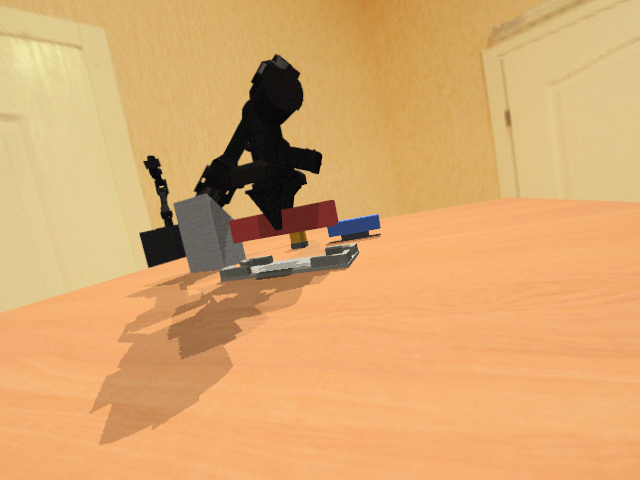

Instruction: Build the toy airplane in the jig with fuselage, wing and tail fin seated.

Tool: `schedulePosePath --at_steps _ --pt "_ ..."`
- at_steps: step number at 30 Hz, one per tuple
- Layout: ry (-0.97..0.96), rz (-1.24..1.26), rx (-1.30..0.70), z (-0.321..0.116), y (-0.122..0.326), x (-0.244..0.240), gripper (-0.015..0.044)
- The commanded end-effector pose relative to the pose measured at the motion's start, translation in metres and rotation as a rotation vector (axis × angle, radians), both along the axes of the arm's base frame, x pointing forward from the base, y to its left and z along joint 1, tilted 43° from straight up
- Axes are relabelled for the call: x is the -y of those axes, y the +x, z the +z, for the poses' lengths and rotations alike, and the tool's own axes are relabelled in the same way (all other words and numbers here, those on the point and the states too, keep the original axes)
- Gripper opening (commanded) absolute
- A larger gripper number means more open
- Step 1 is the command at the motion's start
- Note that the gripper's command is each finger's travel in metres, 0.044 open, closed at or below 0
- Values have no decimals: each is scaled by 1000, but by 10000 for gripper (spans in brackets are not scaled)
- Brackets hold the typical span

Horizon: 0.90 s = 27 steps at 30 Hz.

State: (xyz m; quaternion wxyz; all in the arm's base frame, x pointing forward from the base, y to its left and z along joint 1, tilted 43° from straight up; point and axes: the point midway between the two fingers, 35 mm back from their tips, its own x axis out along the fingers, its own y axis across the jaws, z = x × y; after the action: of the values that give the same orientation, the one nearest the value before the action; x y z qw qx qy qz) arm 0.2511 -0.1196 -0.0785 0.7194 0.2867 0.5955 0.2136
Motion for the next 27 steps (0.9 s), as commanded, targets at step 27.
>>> schedulePosePath --at_steps 27 --pt "-6 5 2 -19 5 -13 196"
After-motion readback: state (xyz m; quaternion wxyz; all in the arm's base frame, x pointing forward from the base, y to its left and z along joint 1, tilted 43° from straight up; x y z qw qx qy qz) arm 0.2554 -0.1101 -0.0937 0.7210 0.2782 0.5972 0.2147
